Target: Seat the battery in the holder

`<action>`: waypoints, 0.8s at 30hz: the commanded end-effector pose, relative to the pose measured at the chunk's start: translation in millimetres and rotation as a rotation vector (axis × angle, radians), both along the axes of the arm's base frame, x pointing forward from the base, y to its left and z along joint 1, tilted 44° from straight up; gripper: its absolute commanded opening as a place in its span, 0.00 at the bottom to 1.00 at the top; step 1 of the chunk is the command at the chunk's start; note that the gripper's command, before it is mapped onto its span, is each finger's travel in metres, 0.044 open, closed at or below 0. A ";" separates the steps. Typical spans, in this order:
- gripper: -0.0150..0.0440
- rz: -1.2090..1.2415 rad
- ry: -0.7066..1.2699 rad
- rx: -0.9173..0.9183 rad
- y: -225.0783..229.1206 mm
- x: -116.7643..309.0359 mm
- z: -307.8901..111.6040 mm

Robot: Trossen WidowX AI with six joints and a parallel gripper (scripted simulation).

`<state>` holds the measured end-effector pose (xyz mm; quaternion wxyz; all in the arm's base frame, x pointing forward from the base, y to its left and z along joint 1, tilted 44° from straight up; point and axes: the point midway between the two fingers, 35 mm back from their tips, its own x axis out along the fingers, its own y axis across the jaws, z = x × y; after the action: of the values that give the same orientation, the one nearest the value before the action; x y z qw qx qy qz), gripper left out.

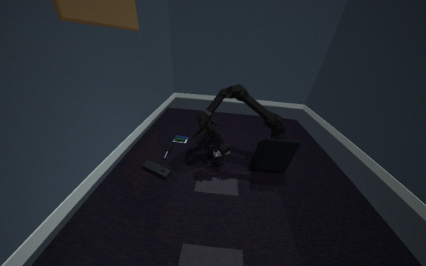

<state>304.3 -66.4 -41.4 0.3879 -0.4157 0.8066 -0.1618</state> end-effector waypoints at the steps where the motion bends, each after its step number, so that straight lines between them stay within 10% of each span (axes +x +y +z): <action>1: 0.37 -0.004 -0.005 -0.001 0.7 3.1 -1.0; 24: 0.37 -0.015 -0.001 0.004 5.7 14.4 -5.9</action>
<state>313.8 -63.6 -45.5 0.3804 -0.4109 0.8128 -0.1607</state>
